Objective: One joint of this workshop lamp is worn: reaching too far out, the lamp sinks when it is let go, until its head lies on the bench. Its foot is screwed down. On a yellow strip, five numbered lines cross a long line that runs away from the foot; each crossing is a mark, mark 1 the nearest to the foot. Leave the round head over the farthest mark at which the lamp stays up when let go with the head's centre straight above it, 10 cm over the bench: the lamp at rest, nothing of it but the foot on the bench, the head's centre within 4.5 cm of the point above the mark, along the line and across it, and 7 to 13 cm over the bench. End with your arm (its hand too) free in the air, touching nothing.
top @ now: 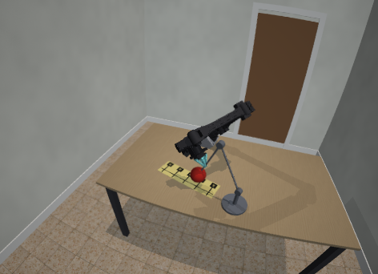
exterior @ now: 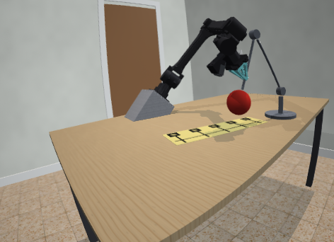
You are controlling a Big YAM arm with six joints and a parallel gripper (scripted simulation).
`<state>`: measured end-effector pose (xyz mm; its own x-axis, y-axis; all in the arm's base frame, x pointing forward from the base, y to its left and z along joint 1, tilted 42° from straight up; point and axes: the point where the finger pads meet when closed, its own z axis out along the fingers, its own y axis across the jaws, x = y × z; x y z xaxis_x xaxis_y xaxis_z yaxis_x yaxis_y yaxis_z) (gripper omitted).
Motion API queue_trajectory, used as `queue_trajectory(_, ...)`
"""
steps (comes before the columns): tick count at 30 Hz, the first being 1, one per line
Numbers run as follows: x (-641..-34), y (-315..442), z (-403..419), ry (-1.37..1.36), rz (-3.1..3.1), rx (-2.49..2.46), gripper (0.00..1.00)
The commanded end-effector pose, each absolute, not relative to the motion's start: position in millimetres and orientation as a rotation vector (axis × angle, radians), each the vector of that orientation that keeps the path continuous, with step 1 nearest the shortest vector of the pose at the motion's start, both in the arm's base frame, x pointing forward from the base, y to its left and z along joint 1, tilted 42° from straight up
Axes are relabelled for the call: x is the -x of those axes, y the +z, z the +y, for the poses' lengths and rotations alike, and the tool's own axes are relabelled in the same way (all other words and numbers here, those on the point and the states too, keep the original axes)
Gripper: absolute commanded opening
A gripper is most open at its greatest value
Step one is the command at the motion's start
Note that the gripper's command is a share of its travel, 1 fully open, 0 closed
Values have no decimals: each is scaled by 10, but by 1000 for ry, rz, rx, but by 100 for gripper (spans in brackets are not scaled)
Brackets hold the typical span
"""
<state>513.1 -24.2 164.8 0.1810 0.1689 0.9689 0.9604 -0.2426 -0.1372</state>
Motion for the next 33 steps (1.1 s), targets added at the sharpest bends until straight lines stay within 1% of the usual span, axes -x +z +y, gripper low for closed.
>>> queue_trajectory(1,-5326,1931,-286,-1187,-1146,1555,0)
queue_trajectory(33,-5307,1845,-313,-1187,-1146,1555,0)
